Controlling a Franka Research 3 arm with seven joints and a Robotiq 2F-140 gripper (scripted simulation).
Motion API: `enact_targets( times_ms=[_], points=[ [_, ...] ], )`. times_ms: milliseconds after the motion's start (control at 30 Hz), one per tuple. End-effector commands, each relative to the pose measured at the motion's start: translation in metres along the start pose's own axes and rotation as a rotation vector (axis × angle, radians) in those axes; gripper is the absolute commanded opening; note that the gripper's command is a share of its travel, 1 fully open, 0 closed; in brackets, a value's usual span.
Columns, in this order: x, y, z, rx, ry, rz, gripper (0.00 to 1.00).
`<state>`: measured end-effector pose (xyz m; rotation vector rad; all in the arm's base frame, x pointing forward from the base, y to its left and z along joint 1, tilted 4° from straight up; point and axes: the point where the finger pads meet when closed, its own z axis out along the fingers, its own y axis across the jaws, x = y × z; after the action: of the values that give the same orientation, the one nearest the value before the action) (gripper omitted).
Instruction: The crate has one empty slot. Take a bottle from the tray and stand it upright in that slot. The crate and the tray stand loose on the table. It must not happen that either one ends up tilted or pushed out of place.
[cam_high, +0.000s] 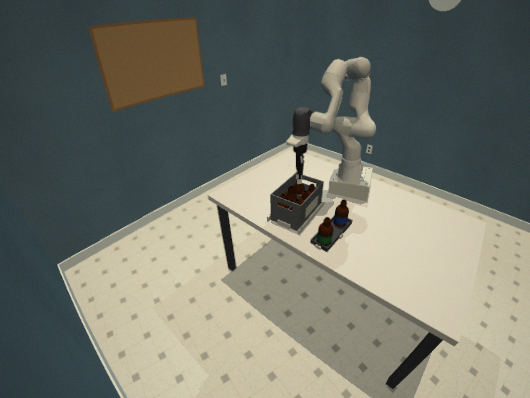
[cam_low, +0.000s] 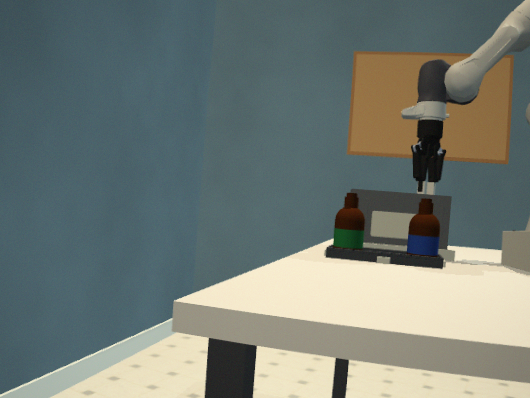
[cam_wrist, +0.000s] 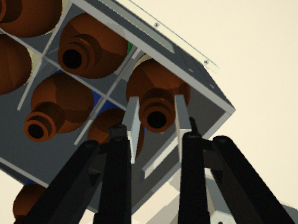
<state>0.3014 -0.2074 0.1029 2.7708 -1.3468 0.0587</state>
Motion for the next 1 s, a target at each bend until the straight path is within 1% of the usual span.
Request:
enact_targets(
  times_ms=[0,967],
  points=[
    [0.0017,-0.0007,0.0014,0.003,0.007,-0.002,0.0],
    [0.0017,-0.0007,0.0082,0.003,0.007,-0.002,0.0]
  ],
)
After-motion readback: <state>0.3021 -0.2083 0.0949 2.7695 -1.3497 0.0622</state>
